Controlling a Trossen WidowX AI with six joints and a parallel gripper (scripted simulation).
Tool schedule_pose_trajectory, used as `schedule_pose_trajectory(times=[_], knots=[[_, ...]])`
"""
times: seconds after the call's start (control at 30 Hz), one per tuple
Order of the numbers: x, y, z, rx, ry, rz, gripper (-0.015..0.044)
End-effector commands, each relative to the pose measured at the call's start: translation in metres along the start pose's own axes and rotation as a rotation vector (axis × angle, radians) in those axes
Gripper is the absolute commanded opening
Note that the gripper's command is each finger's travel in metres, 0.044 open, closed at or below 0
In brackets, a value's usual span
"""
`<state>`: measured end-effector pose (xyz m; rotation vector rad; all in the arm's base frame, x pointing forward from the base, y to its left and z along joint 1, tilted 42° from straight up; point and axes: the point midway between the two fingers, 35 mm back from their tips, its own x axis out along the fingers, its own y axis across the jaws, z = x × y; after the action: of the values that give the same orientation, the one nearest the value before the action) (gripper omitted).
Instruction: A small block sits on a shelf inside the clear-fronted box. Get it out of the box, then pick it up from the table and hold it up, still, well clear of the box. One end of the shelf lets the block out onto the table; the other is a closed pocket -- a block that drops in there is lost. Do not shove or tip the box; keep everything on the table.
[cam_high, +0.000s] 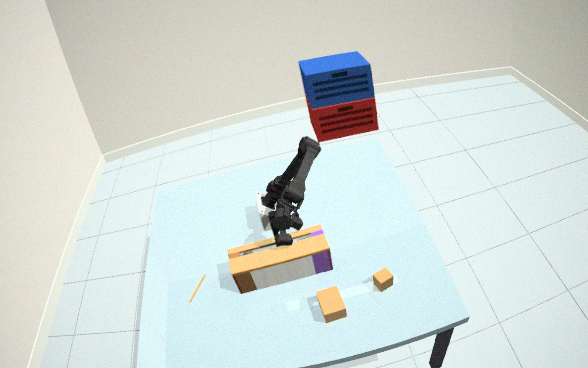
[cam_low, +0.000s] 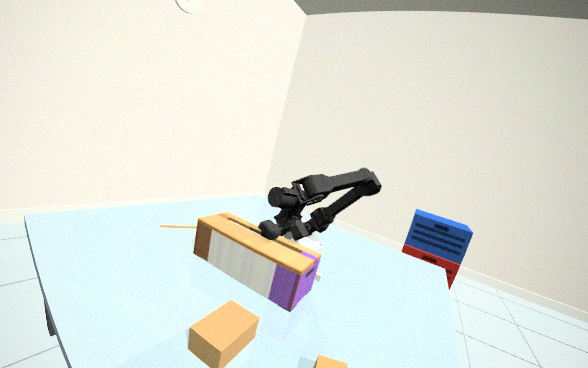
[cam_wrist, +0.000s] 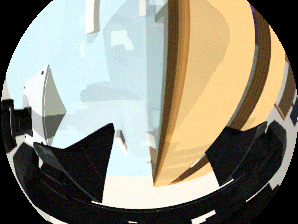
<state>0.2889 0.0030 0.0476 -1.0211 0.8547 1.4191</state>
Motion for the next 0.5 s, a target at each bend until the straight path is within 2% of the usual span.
schedule_pose_trajectory(times=[0.0,0.47], knots=[[0.0,0.0,0.0,0.0,0.0,0.0,0.04],[0.011,0.001,-0.029,0.002,0.001,0.001,0.04]])
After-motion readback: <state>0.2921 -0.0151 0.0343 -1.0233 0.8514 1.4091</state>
